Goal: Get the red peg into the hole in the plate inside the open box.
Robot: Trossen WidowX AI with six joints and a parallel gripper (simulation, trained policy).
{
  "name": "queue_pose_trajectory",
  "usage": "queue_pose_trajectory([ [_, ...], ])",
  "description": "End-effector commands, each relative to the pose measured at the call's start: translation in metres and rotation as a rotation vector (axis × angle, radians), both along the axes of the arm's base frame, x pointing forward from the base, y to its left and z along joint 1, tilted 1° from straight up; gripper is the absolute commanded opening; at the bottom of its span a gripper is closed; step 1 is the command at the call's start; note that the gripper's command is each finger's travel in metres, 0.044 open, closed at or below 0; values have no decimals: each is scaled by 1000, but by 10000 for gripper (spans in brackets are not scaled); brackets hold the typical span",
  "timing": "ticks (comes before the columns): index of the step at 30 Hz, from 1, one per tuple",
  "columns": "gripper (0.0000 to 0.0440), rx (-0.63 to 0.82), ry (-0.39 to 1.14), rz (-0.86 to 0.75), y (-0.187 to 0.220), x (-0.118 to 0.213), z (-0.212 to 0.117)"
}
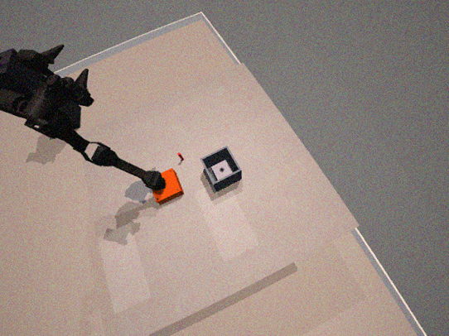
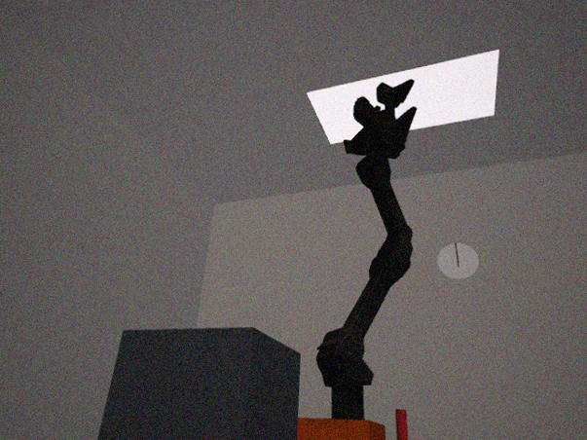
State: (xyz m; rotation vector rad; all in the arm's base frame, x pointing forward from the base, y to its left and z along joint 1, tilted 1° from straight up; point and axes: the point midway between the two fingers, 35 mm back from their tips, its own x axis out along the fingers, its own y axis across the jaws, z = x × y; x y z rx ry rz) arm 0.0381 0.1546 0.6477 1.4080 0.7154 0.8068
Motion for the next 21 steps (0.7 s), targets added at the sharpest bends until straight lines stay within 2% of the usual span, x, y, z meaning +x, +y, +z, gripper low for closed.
queue_pose_trajectory([
  [1, 422, 20, 15, -6, -3, 5, 1],
  [2, 440, 42, 32, -11, -7, 11, 1],
  [11, 440, 282, 207, -99, -55, 79, -5],
  [21, 437, 504, 415, -208, -105, 142, -36],
])
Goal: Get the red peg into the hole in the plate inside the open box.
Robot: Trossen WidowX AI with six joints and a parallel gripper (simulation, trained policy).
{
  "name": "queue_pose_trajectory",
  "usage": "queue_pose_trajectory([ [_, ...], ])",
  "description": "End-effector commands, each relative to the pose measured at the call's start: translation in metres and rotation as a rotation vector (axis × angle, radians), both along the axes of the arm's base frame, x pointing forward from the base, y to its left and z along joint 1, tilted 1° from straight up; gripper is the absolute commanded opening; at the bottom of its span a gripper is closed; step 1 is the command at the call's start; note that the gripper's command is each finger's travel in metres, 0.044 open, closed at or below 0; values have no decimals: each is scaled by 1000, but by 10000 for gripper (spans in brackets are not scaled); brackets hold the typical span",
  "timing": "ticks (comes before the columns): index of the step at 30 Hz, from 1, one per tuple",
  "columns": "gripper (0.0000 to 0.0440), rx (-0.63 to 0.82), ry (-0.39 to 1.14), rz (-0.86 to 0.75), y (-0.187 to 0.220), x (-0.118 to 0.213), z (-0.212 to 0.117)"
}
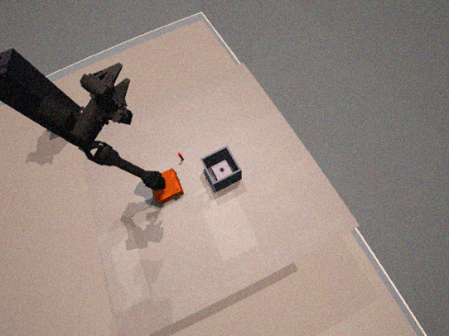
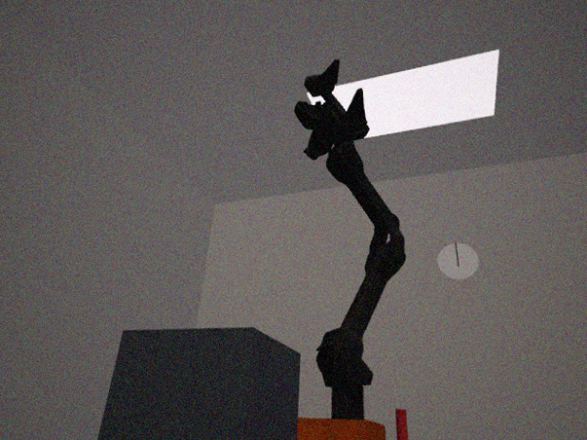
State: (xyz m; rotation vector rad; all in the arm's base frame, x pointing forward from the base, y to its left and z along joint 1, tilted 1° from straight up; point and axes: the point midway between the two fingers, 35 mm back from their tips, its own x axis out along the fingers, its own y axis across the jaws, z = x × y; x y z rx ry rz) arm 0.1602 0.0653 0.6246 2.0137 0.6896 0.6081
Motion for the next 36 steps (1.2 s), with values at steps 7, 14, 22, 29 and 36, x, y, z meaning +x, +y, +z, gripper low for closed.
queue_pose_trajectory([
  [7, 440, 191, 225, -68, -42, 58, -45],
  [14, 440, 311, 401, -72, -54, 92, -83],
  [22, 440, 417, 612, -47, -44, 119, -126],
  [29, 436, 462, 808, -23, -19, 131, -169],
  [36, 430, 453, 1002, -8, 12, 131, -215],
])
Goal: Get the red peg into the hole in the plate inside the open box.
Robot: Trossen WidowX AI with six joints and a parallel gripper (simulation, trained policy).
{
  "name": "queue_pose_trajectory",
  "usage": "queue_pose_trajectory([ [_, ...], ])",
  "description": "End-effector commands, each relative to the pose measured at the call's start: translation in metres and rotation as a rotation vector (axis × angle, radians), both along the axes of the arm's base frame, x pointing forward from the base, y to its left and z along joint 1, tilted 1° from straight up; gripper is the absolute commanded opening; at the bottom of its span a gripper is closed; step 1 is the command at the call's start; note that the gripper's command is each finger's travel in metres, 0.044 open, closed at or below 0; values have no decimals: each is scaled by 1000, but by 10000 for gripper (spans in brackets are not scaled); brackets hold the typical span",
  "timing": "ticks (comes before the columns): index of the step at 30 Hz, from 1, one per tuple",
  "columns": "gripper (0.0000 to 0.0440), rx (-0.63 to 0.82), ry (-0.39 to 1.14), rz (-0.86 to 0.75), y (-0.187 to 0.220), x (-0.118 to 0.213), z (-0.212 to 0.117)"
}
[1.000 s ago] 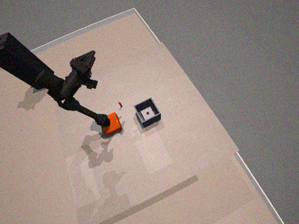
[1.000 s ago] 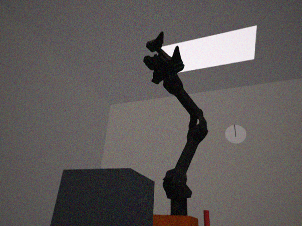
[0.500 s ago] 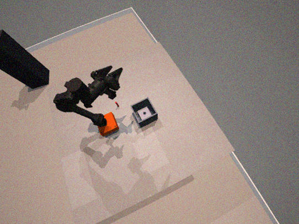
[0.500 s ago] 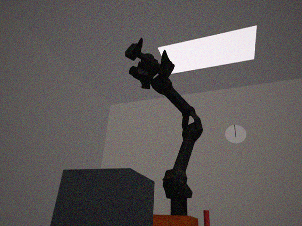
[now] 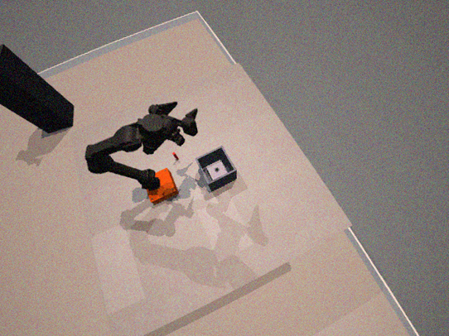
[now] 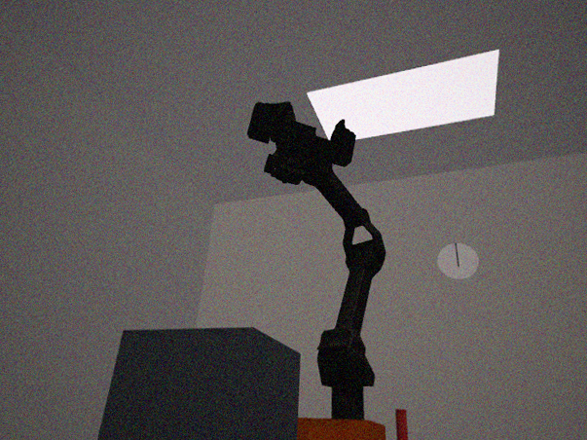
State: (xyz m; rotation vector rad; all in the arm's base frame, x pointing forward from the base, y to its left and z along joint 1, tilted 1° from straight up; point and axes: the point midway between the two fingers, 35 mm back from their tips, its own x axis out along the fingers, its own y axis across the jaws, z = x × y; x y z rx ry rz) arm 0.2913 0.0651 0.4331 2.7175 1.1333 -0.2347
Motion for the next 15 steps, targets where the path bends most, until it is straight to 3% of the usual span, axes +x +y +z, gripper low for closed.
queue_pose_trajectory([
  [1, 429, 1, 117, 28, 16, -1, -31],
  [15, 416, -164, 388, 187, 73, -38, -124],
])
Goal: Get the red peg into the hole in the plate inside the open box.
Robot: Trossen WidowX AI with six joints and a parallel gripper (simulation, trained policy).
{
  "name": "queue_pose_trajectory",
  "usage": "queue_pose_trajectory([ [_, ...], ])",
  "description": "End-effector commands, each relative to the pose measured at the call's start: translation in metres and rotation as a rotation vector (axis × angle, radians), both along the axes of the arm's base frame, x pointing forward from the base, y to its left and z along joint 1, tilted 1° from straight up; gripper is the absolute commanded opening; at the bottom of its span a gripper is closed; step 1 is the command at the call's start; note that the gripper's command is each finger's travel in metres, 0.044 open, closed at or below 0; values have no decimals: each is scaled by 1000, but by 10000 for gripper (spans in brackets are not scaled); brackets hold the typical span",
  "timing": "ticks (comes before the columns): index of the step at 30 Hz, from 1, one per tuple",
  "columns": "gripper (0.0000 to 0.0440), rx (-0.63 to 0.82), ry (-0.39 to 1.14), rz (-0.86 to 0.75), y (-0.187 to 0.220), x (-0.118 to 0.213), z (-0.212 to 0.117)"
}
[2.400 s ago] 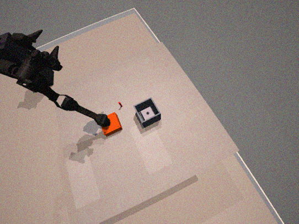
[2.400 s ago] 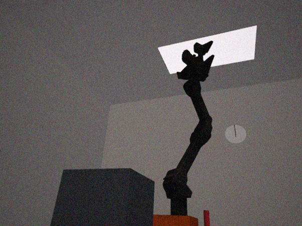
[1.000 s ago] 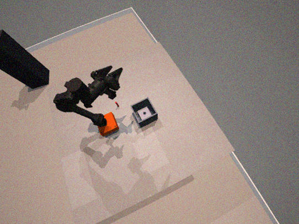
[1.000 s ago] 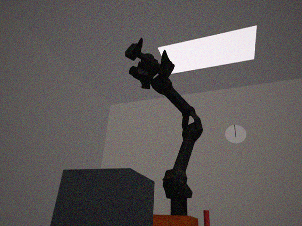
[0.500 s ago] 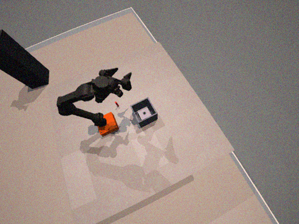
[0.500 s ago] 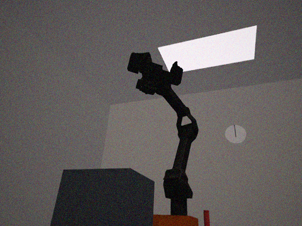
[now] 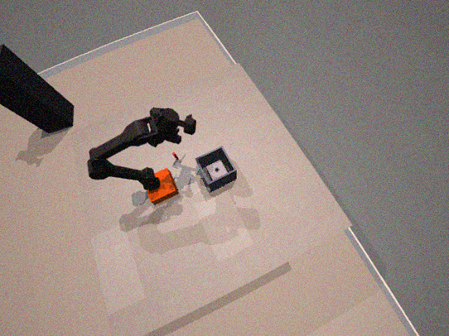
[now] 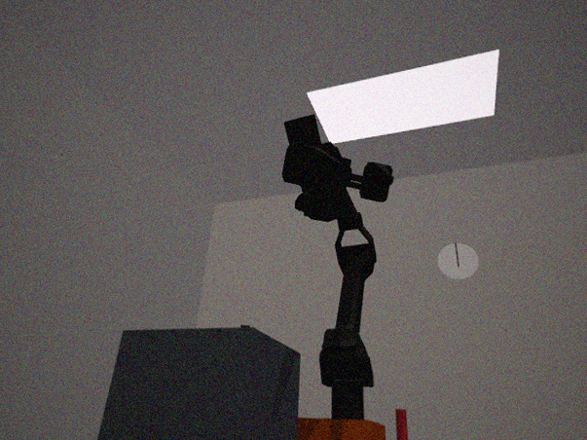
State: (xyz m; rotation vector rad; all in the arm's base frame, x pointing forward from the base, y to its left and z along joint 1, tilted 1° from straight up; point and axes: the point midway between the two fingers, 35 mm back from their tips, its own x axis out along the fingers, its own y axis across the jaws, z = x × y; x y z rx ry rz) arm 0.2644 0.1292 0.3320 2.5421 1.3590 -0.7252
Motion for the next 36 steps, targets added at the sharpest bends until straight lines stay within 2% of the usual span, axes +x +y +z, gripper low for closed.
queue_pose_trajectory([
  [1, 415, -70, 65, 57, 12, -14, -29],
  [15, 403, -366, 183, 315, 36, -72, -113],
  [26, 402, -598, 240, 519, 31, -110, -165],
  [36, 418, -764, 271, 681, 22, -129, -204],
])
